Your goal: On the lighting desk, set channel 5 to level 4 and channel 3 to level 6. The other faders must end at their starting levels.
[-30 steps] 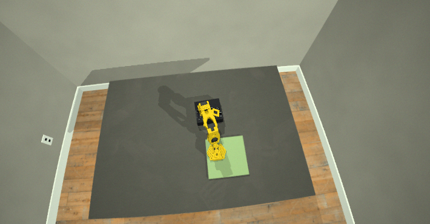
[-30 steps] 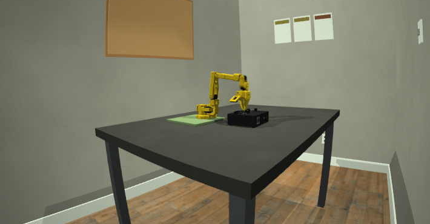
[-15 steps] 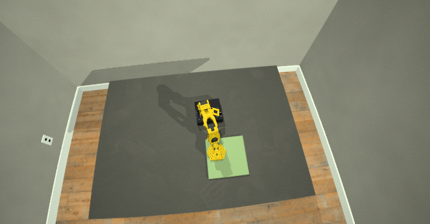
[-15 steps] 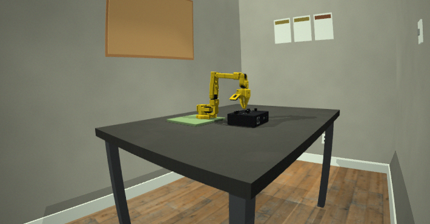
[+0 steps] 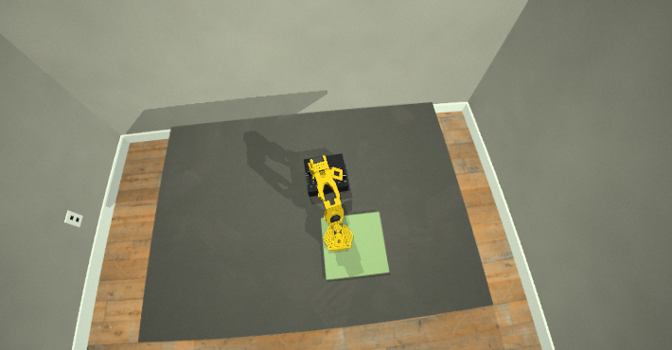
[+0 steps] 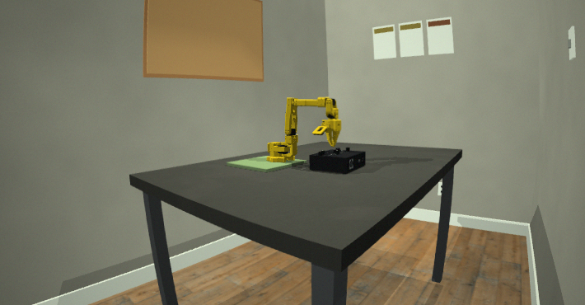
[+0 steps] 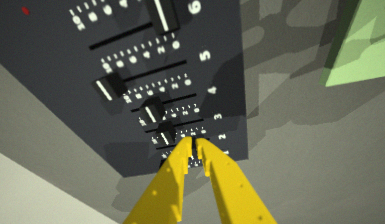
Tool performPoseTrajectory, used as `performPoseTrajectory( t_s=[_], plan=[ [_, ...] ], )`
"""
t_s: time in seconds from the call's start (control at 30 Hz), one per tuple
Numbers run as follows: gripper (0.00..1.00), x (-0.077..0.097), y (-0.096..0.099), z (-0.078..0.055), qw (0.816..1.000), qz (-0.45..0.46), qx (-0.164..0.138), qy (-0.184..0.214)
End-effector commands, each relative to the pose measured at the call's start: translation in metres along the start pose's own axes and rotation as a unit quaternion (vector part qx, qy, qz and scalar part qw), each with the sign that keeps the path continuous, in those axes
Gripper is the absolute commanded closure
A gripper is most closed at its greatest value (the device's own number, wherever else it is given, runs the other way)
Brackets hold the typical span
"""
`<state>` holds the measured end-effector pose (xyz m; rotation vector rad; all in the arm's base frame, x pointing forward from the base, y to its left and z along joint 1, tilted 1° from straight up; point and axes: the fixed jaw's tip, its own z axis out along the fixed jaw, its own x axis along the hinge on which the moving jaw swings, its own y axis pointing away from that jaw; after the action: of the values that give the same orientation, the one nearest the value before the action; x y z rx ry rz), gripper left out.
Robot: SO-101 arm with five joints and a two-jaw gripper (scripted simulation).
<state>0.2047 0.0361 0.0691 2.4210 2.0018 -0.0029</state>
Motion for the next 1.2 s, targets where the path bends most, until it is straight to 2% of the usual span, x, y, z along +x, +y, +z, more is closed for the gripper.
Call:
performPoseTrajectory(
  t_s=[0.0,1.17],
  plan=[
    [1.0,0.0013,0.0012,-0.0045,1.0,-0.006,-0.003,0.002],
    [1.0,0.0011,0.0012,-0.0052,1.0,0.01,-0.004,0.002]
  ],
)
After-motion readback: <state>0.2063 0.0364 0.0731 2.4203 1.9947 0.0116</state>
